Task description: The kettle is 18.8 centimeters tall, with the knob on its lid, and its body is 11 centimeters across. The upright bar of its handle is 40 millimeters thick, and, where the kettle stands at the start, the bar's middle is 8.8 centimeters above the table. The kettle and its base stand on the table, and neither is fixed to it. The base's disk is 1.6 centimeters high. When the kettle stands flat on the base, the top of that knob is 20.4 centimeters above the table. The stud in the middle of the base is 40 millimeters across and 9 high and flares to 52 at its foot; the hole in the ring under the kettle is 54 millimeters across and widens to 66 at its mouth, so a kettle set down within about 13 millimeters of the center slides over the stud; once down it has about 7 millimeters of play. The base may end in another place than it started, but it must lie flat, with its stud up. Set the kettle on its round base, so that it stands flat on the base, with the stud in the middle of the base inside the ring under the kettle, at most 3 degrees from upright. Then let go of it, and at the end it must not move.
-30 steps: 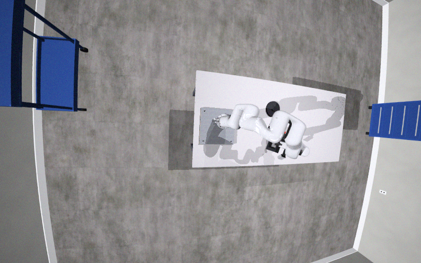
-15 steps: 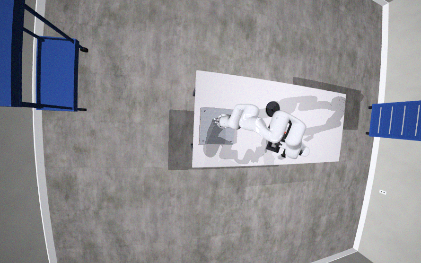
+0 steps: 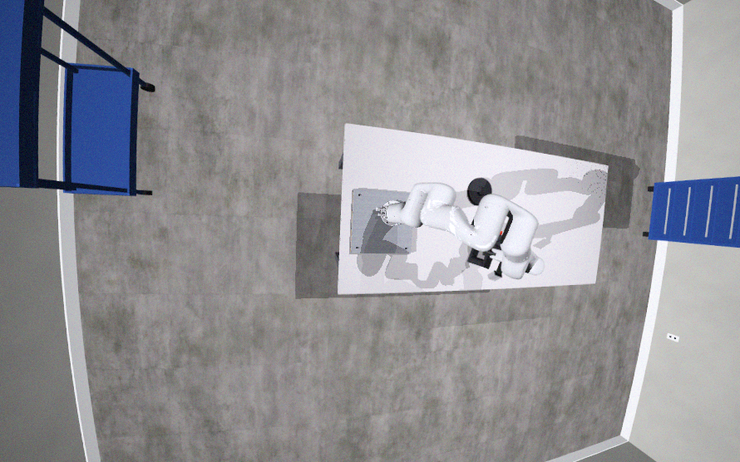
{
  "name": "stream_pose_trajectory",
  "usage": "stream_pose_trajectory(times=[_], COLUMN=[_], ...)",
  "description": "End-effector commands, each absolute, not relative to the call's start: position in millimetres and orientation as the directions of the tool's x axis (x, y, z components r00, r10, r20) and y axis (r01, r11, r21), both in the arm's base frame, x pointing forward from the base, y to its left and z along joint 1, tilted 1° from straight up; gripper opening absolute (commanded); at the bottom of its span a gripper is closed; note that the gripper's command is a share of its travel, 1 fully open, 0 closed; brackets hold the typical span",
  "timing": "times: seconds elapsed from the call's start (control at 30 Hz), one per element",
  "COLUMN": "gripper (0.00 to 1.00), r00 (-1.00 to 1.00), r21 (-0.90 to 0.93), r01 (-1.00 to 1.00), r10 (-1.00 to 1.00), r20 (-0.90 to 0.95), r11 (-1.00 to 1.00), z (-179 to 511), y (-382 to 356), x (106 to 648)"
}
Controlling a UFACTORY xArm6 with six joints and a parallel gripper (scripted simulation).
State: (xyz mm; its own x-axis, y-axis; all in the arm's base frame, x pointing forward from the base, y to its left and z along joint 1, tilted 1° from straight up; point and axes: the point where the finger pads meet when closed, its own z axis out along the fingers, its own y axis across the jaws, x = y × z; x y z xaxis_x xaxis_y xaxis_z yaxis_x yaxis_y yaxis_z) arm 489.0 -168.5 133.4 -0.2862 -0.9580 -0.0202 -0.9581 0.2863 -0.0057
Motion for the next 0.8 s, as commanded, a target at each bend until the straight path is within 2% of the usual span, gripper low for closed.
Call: stream_pose_trajectory(times=[0.0,0.77], gripper=[0.0,0.0], r00=[-0.286,-0.286], r21=[-0.011,-0.011], r01=[-0.958,-0.958], r10=[-0.958,-0.958], r20=[-0.02,-0.02], r11=[0.286,0.286], z=[135.4,143.0], y=[-169.0,-169.1], x=[490.3,490.2])
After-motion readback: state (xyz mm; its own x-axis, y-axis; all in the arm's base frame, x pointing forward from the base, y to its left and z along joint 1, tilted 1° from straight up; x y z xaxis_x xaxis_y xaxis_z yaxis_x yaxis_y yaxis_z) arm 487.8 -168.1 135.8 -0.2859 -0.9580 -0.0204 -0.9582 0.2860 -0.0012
